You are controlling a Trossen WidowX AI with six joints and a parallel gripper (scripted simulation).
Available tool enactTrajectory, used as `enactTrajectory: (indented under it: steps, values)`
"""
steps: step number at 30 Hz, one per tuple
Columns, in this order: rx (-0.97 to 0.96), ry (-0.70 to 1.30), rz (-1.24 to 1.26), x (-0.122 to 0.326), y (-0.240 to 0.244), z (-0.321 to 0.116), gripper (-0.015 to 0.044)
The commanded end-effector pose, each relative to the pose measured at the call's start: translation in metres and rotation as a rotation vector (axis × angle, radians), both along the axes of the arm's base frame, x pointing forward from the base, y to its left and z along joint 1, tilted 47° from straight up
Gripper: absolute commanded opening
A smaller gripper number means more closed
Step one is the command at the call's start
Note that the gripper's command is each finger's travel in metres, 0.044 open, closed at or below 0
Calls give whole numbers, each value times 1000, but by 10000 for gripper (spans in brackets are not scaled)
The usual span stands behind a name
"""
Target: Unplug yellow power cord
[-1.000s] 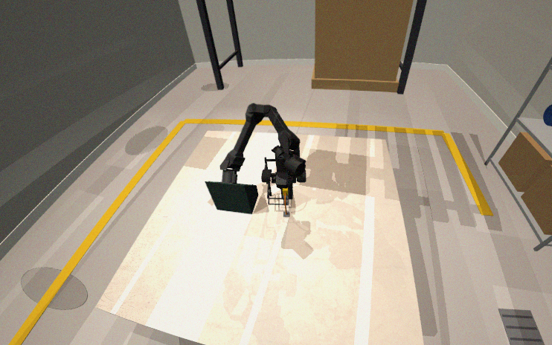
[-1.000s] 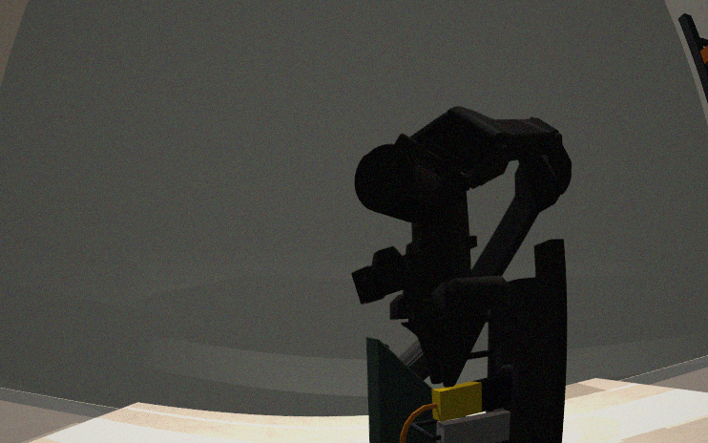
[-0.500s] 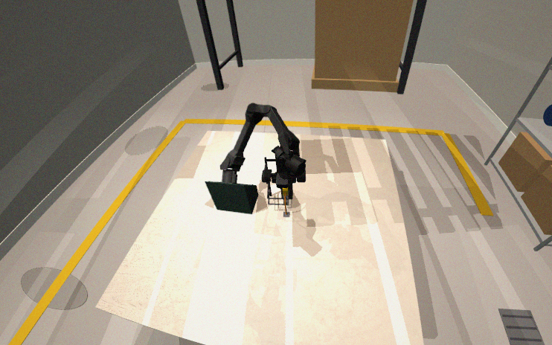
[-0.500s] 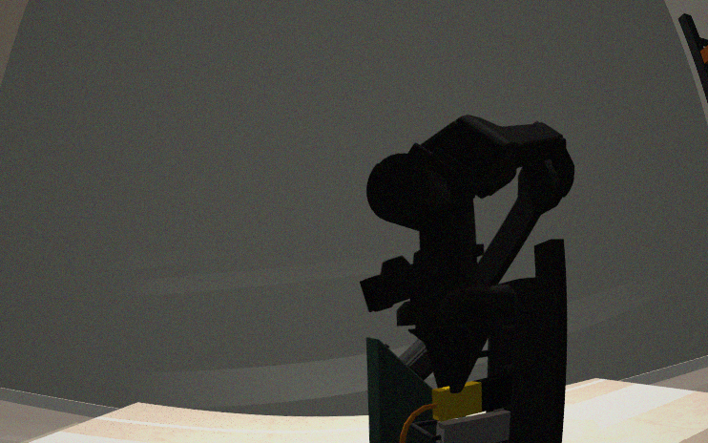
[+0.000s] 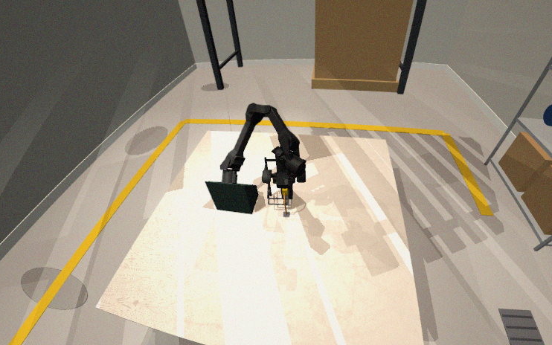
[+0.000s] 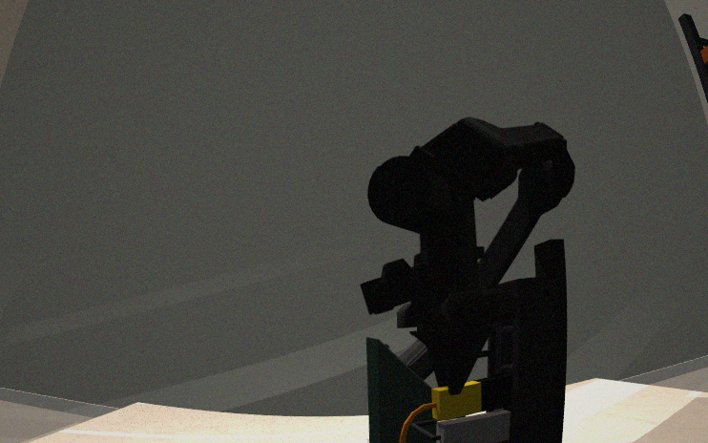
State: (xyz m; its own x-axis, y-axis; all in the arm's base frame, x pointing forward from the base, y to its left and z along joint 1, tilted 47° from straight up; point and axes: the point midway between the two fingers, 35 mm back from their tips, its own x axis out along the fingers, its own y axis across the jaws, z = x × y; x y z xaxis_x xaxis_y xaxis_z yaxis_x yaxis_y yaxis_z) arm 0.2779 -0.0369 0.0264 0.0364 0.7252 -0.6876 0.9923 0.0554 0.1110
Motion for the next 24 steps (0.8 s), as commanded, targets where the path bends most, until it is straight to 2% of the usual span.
enactTrajectory:
  steps: [1, 24]
  values:
    - [0, 3, 0, 0, -1, 0, 0]
    - [-2, 2, -3, 6, -26, -23, 0]
